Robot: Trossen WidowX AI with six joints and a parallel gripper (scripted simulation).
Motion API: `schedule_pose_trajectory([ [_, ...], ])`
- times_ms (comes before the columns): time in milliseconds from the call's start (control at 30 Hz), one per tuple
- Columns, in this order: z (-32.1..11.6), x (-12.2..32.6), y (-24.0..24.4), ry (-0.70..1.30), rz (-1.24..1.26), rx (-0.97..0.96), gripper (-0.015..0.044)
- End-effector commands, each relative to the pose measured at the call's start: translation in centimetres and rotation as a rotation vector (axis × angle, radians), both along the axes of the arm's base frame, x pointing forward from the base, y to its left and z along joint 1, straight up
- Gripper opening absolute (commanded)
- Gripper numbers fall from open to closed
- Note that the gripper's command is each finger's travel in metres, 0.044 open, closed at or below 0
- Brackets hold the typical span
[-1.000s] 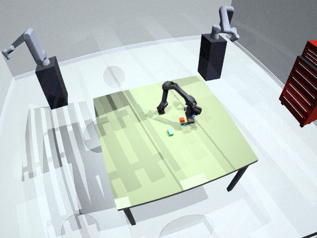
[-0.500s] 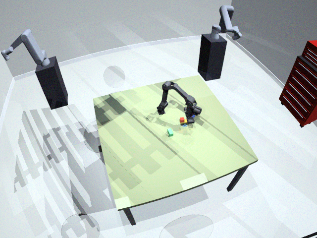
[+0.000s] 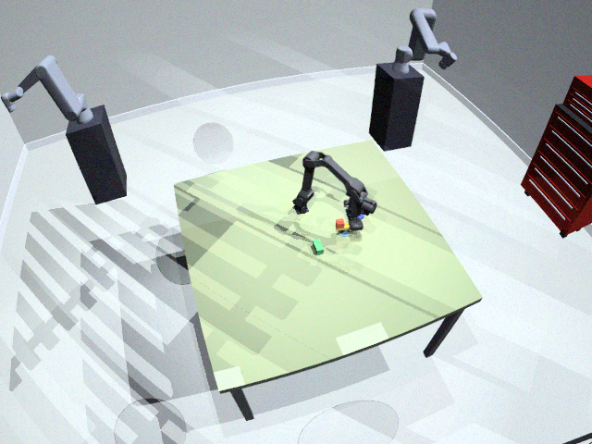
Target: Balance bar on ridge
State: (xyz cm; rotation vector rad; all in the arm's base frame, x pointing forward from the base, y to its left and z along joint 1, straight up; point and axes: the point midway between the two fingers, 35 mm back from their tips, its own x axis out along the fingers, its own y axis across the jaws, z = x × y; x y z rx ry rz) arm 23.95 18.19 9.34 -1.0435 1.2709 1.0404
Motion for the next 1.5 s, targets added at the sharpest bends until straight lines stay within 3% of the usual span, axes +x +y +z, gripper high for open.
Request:
schedule_pose_trajectory([
  [0, 0.0, 0.0, 0.0, 0.0, 0.0, 0.0, 0.0168],
  [1267, 0.0, 0.0, 0.0, 0.0, 0.0, 0.0, 0.0185],
  [1467, 0.0, 0.0, 0.0, 0.0, 0.0, 0.0, 0.0342],
])
